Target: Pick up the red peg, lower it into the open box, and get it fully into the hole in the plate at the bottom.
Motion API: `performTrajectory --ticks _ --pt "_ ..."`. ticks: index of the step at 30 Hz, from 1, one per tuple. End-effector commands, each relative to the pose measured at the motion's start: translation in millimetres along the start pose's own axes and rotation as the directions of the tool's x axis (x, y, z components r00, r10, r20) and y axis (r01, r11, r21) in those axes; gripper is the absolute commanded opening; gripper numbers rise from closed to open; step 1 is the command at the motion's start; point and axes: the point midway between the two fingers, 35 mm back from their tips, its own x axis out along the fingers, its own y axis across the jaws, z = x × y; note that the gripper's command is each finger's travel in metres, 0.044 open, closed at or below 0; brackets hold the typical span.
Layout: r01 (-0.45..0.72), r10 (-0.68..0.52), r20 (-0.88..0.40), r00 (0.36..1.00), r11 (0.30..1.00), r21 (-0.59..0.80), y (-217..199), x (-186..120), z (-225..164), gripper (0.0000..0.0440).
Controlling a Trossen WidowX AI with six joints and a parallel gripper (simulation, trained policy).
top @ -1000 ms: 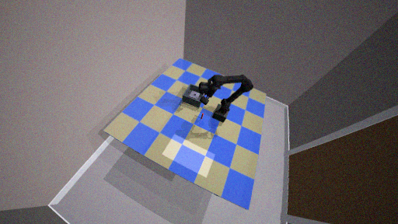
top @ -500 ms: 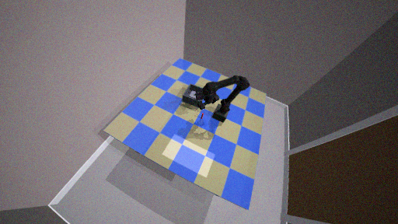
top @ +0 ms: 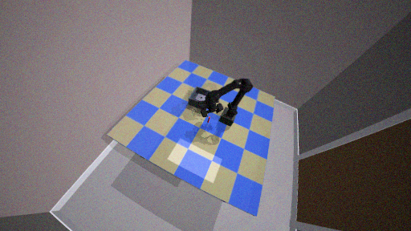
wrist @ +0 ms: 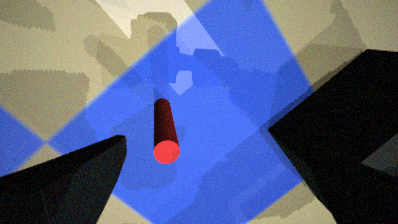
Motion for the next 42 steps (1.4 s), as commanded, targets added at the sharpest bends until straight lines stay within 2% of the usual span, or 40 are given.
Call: performTrajectory --ticks 1,11,13,20,29,35,42 --pt "-0.010 0.010 -0.007 1.000 1.000 0.019 5.4 9.5 -1.3 0.0440" --pt "-0.053 0.053 -0.008 0.999 0.997 0.062 23.4 48.0 -1.1 0.0440" --pt "-0.054 0.055 -0.010 0.998 0.996 0.064 25.1 53.9 -1.0 0.0428" --pt "-0.019 0.022 -0.029 0.999 0.997 0.081 23.5 74.6 -3.5 0.0253" --pt "0.056 -0.052 -0.050 0.997 0.996 0.076 20.0 84.8 -7.3 0.0031" --pt "0.039 -0.038 -0.017 0.999 0.997 0.065 28.0 67.1 -2.5 0.0001" --pt "0.026 -0.027 0.012 1.000 0.998 0.061 30.5 41.6 3.2 0.0000"
